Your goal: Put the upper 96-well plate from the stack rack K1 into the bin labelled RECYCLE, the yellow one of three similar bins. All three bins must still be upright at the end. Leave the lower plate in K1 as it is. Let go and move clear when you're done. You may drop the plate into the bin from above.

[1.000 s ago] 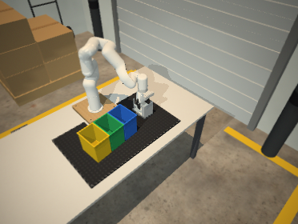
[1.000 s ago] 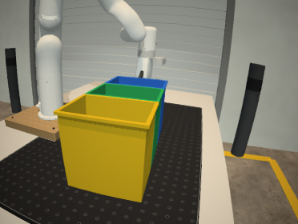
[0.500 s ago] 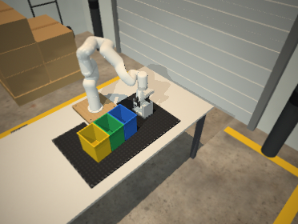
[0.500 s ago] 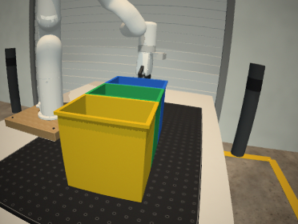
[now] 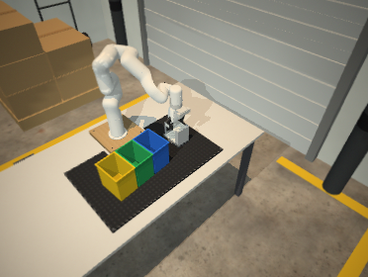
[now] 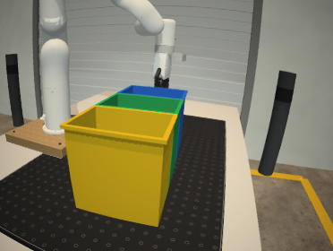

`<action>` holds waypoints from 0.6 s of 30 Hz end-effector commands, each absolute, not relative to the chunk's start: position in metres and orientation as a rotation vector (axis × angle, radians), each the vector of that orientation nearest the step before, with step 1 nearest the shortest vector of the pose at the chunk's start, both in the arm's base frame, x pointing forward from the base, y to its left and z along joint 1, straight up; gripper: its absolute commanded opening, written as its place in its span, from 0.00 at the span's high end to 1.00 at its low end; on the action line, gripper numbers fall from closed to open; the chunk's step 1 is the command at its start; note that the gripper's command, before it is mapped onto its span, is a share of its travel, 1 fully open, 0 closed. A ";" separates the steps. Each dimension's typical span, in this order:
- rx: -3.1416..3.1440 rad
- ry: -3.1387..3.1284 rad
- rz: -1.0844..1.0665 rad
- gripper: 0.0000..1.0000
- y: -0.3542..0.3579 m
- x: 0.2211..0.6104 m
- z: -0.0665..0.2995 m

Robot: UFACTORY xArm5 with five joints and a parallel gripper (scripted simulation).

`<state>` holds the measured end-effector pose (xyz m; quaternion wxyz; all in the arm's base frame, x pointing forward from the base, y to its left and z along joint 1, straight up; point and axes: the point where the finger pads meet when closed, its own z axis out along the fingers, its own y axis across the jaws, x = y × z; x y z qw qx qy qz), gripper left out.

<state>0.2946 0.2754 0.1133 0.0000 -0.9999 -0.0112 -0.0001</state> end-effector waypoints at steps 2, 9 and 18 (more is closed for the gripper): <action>-3.139 -0.035 -0.005 1.00 0.276 0.296 0.122; -3.139 -0.035 -0.005 1.00 0.276 0.296 0.132; -3.139 -0.035 -0.005 1.00 0.276 0.296 0.146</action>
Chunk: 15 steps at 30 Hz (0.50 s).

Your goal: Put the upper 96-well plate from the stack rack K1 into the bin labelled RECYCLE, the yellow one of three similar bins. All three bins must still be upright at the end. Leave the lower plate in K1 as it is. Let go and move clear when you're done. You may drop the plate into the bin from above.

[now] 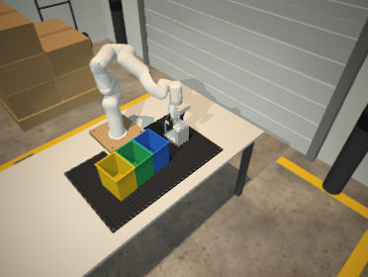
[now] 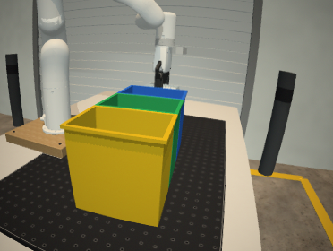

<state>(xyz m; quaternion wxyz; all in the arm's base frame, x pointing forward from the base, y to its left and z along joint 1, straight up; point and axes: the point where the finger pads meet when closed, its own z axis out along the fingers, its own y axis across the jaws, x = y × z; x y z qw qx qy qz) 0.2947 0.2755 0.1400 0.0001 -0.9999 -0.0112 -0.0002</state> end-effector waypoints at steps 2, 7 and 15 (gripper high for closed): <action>-3.139 -0.035 -0.005 1.00 0.276 0.295 0.149; -3.139 -0.035 -0.005 1.00 0.276 0.295 0.158; -3.139 -0.035 -0.005 1.00 0.276 0.295 0.168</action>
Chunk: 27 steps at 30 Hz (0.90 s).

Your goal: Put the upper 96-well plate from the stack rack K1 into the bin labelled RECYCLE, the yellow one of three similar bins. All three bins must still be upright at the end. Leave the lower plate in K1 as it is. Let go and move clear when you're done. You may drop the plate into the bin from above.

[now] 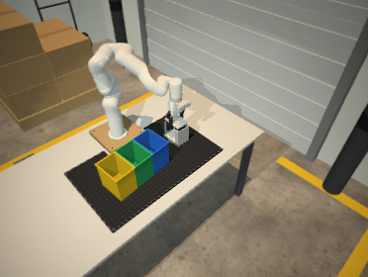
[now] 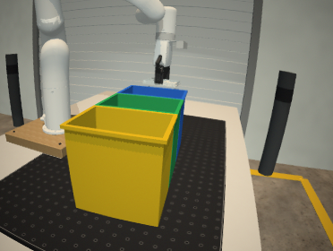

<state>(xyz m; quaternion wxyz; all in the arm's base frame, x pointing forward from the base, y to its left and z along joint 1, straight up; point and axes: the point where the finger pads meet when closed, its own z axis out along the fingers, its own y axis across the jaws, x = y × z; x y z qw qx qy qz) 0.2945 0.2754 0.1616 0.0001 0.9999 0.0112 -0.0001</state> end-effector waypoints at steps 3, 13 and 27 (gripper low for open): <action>3.144 0.035 0.005 1.00 0.276 0.295 0.173; 3.144 0.035 0.005 1.00 0.276 0.295 0.186; 3.144 0.035 0.005 1.00 0.276 0.295 0.208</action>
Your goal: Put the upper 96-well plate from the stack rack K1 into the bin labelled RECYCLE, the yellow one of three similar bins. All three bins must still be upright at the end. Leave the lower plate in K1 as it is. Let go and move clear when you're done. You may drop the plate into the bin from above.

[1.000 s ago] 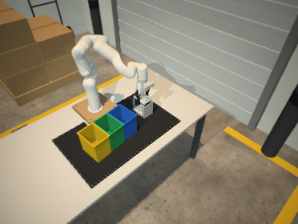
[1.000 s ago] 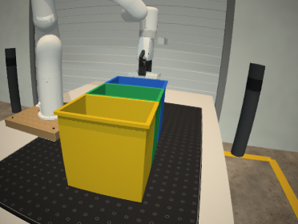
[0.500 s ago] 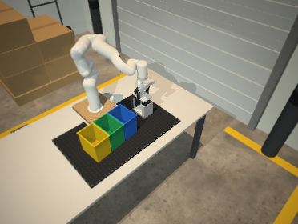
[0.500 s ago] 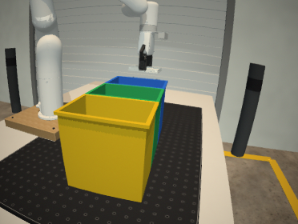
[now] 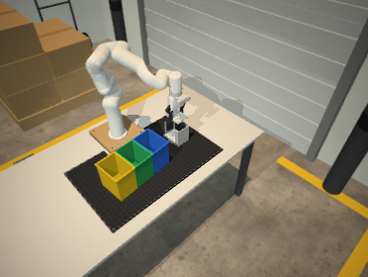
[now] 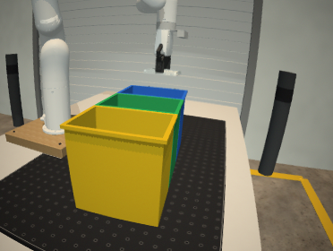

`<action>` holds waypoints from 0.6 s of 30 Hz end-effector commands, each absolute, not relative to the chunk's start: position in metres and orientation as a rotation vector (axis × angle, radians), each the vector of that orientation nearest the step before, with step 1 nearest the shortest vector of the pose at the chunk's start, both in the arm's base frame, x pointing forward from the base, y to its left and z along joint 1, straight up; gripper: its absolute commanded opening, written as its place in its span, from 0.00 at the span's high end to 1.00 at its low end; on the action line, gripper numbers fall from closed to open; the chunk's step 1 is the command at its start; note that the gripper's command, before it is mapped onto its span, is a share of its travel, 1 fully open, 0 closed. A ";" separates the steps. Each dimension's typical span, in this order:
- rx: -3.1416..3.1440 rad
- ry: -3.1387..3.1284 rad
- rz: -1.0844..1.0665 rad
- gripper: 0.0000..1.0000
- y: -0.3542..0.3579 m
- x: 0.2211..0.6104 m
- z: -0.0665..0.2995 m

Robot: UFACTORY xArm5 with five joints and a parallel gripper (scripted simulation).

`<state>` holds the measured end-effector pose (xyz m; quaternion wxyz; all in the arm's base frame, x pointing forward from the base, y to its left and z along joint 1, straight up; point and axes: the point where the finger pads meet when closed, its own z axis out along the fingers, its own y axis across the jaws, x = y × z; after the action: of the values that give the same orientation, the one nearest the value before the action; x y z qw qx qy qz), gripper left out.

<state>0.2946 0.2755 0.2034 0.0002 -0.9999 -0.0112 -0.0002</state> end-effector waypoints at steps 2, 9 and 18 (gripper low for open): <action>-3.138 -0.035 -0.005 1.00 0.276 0.295 0.209; -3.138 -0.035 -0.005 1.00 0.276 0.295 0.221; -3.138 -0.035 -0.005 1.00 0.276 0.295 0.233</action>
<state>0.2947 0.2756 0.2298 0.0005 -0.9999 -0.0112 -0.0005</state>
